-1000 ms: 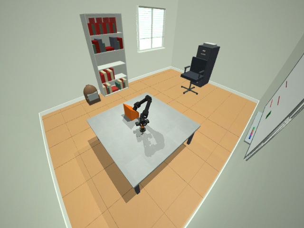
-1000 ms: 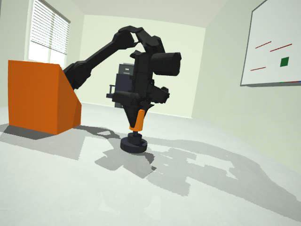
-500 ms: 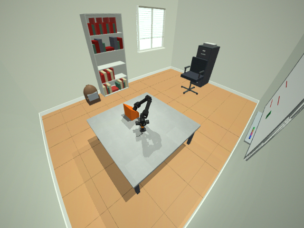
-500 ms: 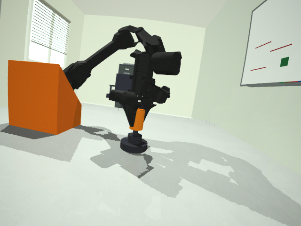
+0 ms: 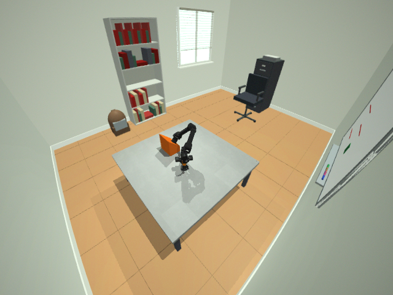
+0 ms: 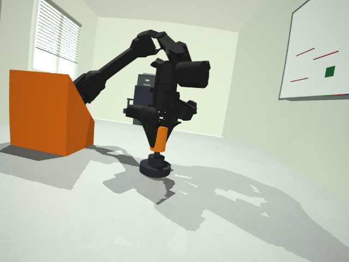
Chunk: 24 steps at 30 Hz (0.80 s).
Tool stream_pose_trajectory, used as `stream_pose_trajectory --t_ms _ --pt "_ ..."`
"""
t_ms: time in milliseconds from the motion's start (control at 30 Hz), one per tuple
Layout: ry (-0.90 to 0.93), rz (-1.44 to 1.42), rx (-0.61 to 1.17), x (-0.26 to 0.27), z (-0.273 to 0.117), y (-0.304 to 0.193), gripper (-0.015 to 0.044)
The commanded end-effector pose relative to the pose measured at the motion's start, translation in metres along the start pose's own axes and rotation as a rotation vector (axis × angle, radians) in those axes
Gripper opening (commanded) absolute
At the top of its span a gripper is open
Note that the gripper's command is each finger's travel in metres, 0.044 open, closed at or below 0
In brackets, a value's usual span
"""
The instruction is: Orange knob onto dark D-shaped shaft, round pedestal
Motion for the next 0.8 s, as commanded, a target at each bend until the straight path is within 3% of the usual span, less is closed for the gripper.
stream_pose_trajectory --t_ms 0,767 --pt "0.001 0.003 -0.001 0.0004 0.0006 0.0001 0.0" --pt "0.001 0.213 -0.001 -0.0003 -0.0004 -0.0003 0.0"
Point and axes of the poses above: the point midway between the two fingers, 35 mm back from their tips, its own z axis out along the fingers, its own x axis across the jaws, y = z × x, the point moved 9 cm from there along -z, back along the fingers, and after that the axes turned 4 degrees about -z, right-handed, at the moved point
